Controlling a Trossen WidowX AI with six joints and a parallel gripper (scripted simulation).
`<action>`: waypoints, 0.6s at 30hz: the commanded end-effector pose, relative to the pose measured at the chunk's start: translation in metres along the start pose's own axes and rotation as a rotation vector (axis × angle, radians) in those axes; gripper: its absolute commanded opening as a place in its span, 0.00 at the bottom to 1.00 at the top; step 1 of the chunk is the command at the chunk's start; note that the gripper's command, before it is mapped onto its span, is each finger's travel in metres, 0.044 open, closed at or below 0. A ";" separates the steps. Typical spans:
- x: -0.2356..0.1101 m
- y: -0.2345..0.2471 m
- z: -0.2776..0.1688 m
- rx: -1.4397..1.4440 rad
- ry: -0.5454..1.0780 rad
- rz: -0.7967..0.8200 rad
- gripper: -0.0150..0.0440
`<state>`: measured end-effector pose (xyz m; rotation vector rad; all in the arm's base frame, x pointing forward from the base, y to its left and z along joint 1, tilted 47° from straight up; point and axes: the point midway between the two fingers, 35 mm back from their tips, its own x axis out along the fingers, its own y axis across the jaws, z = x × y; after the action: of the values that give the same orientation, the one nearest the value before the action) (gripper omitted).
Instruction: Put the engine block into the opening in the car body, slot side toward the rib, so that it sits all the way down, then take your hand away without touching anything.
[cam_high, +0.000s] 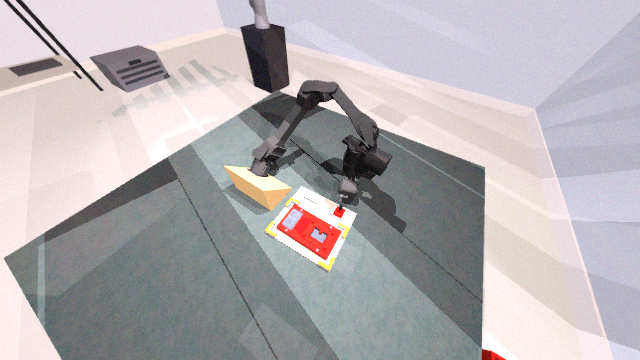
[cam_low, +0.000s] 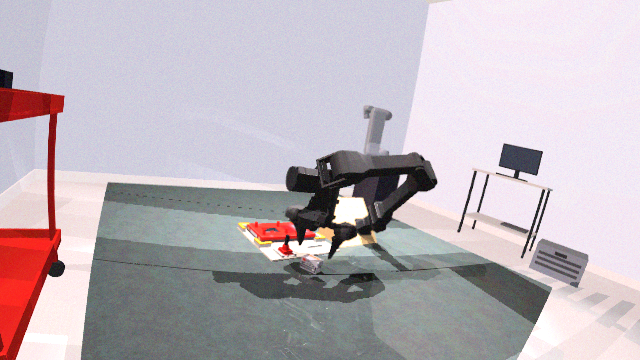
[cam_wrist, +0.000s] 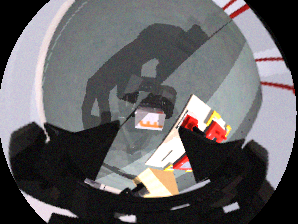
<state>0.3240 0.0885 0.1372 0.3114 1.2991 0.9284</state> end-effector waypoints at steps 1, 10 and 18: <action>0.000 0.000 0.000 0.000 0.000 0.000 1.00; 0.000 0.000 0.000 0.000 0.000 0.000 1.00; -0.014 0.001 0.000 -0.004 0.005 -0.004 1.00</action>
<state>0.3235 0.0824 0.1440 0.3133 1.3018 0.9310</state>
